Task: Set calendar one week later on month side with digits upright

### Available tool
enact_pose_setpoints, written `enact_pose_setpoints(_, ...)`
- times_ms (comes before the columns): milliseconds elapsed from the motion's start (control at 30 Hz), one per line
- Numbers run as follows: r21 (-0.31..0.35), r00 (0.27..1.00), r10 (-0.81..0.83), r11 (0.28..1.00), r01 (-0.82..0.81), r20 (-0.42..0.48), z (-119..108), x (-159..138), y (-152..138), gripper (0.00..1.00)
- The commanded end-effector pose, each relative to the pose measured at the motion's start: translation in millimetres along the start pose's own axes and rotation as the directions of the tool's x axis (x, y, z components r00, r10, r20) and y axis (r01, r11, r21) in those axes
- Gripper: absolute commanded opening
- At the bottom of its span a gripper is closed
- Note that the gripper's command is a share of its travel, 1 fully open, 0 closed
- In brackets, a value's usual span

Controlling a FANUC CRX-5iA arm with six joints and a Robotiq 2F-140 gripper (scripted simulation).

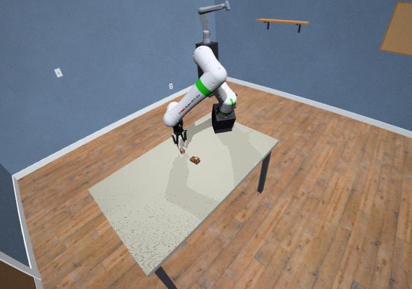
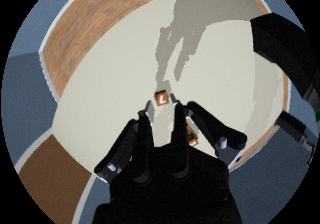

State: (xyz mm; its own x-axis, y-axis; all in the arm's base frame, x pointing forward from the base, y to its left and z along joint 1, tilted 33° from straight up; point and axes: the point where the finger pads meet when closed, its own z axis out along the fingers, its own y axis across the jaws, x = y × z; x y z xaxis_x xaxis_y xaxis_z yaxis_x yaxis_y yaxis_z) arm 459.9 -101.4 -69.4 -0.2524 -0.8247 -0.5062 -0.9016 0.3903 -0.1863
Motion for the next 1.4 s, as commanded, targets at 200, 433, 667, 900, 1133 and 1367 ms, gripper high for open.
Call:
enact_pose_setpoints(200,0.0,1.0,0.0,1.0,0.0,0.0,-23.5,0.1,-0.1,0.29)
enact_pose_setpoints(433,0.0,1.0,0.0,1.0,0.0,0.0,-27.8,0.1,-0.1,0.29)
enact_pose_setpoints(667,-0.019,0.998,0.008,1.0,-0.009,-0.057,-26.1,2.9,5.8,0.29)
enact_pose_setpoints(900,-0.014,0.974,0.005,1.0,-0.009,-0.227,-26.7,1.3,4.5,0.29)
enact_pose_setpoints(1133,0.0,0.966,0.0,1.0,0.0,-0.259,-26.9,-6.5,-0.1,0.29)
enact_pose_setpoints(1367,-0.011,0.957,0.004,1.0,-0.007,-0.292,-26.7,-4.0,3.1,0.29)
